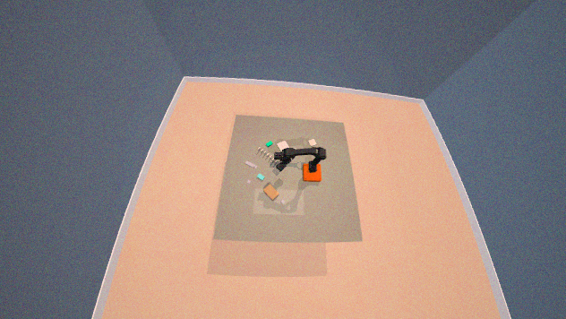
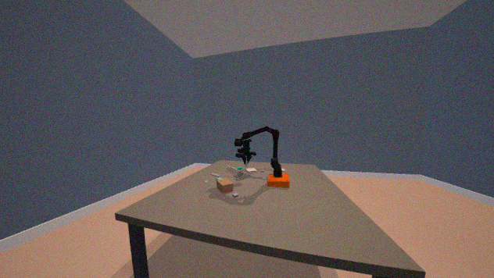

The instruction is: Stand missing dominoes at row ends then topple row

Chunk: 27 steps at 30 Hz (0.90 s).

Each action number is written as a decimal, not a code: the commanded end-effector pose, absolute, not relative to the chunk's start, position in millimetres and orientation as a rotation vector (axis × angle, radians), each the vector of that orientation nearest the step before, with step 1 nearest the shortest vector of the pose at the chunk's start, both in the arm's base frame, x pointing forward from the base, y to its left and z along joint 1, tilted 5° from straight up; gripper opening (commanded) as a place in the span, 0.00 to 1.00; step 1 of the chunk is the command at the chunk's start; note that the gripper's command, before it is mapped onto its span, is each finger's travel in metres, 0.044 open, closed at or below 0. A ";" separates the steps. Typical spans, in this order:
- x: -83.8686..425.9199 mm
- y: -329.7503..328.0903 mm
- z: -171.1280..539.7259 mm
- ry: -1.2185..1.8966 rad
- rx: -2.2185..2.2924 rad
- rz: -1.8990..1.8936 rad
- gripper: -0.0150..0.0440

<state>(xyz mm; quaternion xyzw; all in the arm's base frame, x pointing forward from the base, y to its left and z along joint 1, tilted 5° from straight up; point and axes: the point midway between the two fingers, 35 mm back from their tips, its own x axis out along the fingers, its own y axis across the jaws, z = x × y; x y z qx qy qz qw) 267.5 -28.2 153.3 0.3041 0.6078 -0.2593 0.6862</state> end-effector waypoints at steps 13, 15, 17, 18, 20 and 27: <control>275.7 -25.8 72.4 1.378 0.688 -0.587 0.44; 275.1 -25.4 62.8 1.378 0.688 -0.587 0.44; 274.2 -24.9 53.3 1.379 0.688 -0.587 0.44; 273.5 -24.7 48.6 1.379 0.688 -0.587 0.44; 272.6 -24.4 42.4 1.379 0.688 -0.587 0.44; 272.4 -24.3 41.7 1.379 0.688 -0.587 0.44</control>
